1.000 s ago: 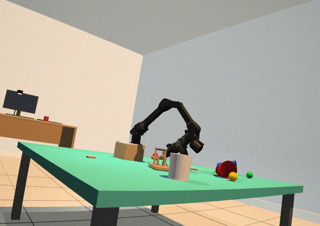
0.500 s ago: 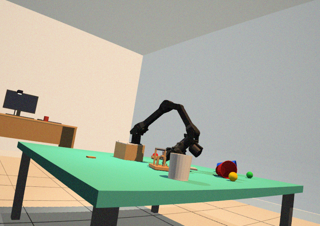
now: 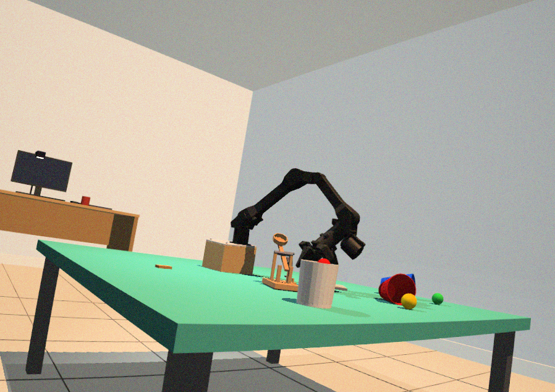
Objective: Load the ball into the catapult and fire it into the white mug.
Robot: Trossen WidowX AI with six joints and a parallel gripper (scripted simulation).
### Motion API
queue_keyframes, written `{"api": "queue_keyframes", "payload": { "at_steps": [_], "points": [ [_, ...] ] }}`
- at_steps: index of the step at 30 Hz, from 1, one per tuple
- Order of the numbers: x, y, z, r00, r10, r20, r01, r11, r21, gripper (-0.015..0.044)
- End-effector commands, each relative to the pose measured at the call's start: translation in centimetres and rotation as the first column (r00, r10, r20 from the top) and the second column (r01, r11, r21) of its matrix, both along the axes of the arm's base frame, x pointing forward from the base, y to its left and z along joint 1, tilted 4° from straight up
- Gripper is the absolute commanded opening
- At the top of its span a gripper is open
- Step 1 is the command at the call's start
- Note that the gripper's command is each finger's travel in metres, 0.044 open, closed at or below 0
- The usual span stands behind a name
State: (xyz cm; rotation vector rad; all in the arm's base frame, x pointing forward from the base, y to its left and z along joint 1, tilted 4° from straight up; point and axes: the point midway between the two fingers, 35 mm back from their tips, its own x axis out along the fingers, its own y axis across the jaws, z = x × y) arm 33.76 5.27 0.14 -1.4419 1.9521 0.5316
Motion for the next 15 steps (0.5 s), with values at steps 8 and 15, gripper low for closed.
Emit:
{"api": "queue_keyframes", "payload": {
  "at_steps": [8,15],
  "points": [
    [1.5,2.5,5.5,0.994,0.004,0.107,-0.011,0.997,0.071,0.0105],
    [4.2,1.3,5.9,0.954,-0.174,0.246,0.133,0.976,0.174,0.0289]
  ]
}}
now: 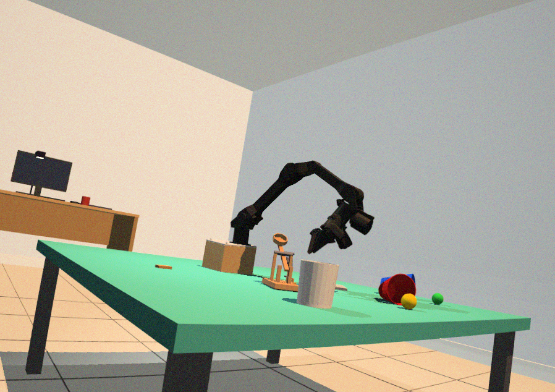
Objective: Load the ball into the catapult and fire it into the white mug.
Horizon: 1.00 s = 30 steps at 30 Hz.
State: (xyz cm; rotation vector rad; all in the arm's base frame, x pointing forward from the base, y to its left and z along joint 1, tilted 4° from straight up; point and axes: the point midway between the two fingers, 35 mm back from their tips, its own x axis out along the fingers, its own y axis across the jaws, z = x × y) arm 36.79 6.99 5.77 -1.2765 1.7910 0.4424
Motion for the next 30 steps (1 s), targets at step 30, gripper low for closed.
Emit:
{"api": "queue_keyframes", "payload": {
  "at_steps": [30],
  "points": [
    [13.1,-10.3,7.1,0.508,-0.736,0.448,0.444,0.669,0.595,0.044]
  ]
}}
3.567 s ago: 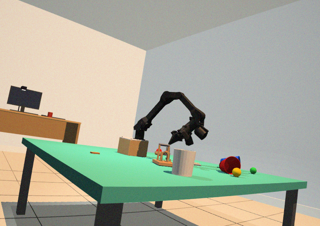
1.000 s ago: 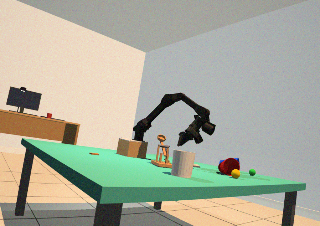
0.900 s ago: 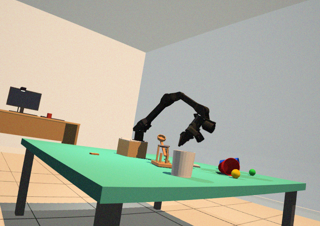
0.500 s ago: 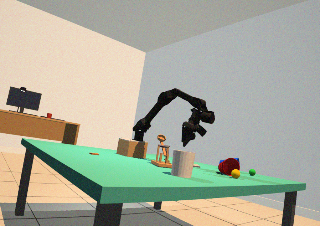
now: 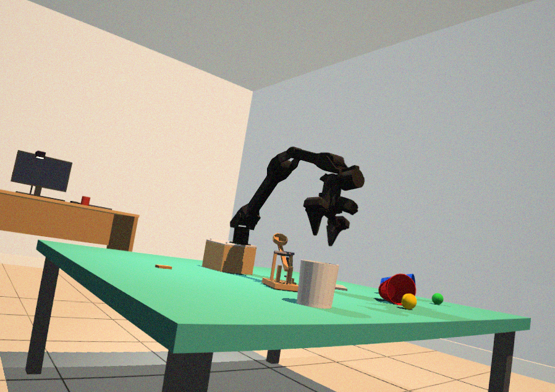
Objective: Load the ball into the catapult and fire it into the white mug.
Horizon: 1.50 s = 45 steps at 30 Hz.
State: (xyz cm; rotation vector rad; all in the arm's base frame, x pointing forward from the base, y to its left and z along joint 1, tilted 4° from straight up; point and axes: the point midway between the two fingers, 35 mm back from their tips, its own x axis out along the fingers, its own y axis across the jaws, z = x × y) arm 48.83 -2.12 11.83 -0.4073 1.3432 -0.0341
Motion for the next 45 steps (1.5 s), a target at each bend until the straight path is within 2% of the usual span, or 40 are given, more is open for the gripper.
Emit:
{"api": "queue_keyframes", "payload": {
  "at_steps": [1,11,22,45],
  "points": [
    [1.5,-1.7,1.4,0.992,-0.083,0.092,0.078,0.995,0.055,0.044],
    [4.9,-7.2,5.8,0.906,-0.286,0.311,0.228,0.951,0.208,0.044],
    [6.9,-13.9,11.6,0.729,-0.468,0.5,0.303,0.875,0.377,0.044],
    [7.0,-14.3,12.0,0.717,-0.476,0.509,0.304,0.871,0.386,0.044]
  ]
}}
